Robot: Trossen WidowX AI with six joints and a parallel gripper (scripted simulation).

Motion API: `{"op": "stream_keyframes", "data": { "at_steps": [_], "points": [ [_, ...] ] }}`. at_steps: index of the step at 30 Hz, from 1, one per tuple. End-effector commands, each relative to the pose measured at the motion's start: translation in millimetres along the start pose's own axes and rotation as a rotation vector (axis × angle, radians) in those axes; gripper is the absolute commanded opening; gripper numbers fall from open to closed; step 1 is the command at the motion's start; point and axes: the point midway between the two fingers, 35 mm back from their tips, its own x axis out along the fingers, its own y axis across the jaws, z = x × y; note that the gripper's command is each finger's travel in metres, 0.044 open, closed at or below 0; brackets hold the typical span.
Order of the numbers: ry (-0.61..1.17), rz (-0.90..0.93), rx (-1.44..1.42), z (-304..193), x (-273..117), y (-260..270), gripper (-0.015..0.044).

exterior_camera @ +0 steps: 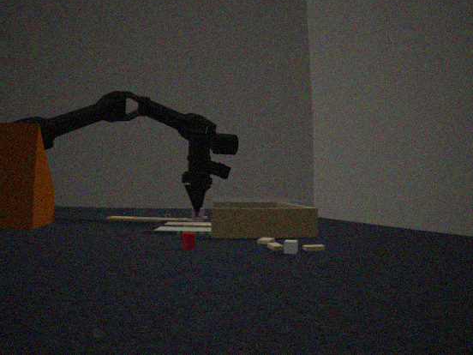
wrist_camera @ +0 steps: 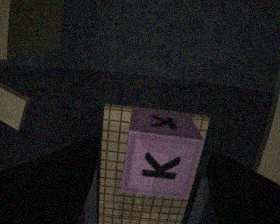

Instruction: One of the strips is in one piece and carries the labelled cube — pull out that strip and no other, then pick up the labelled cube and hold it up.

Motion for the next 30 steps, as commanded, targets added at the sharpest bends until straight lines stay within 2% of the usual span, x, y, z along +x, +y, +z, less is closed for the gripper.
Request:
{"op": "stream_keyframes", "data": {
  "at_steps": [1,10,14,22,26,30],
  "points": [
    [0.005,0.002,0.007,-1,9,-2,0.0250],
    [0.005,0.003,0.007,-1,16,-2,0.0250],
    [0.004,0.000,0.001,-1,14,0,0.0145],
    [0.004,0.000,0.001,-1,14,0,0.0092],
    [0.004,0.000,0.001,-3,12,-2,0.0000],
    [0.004,-0.001,0.003,-14,2,-8,0.0000]
  ]
}}
